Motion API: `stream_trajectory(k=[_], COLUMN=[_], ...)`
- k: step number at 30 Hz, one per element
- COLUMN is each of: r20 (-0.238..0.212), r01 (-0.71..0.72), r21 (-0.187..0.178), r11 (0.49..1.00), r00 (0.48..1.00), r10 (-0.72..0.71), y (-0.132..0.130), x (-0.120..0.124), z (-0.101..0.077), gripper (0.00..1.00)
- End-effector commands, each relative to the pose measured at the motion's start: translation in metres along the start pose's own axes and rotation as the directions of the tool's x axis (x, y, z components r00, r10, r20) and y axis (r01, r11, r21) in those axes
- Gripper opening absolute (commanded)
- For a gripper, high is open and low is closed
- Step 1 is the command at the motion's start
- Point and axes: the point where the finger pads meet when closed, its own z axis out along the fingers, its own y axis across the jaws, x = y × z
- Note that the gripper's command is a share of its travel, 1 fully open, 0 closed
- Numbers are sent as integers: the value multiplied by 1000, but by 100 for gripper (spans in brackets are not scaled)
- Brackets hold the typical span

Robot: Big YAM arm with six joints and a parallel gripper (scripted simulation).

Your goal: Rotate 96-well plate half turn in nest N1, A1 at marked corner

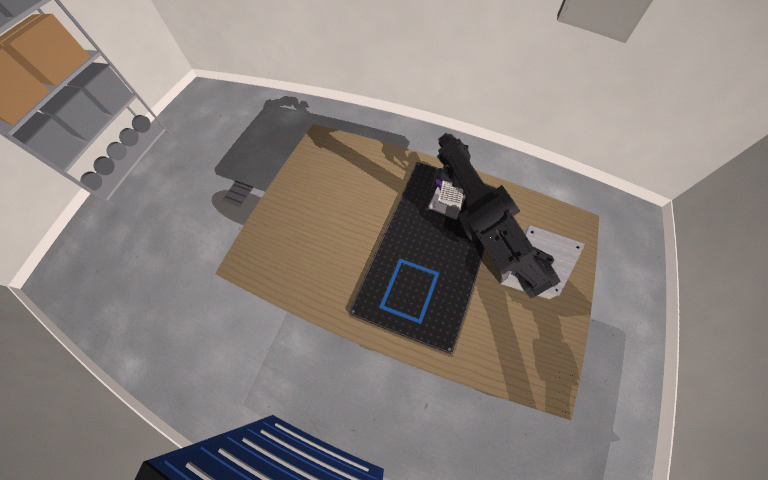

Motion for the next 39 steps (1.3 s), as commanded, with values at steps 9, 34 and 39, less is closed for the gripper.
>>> stream_trajectory(k=[9,34,39], r20=[40,34,34], r01=[119,119,119], r21=[-26,-26,-27], r11=[993,993,993], r00=[992,992,992], r10=[-118,-118,-118], y=[20,30,31], x=[34,111,120], z=[-15,-10,-9], gripper=[0,0,0])
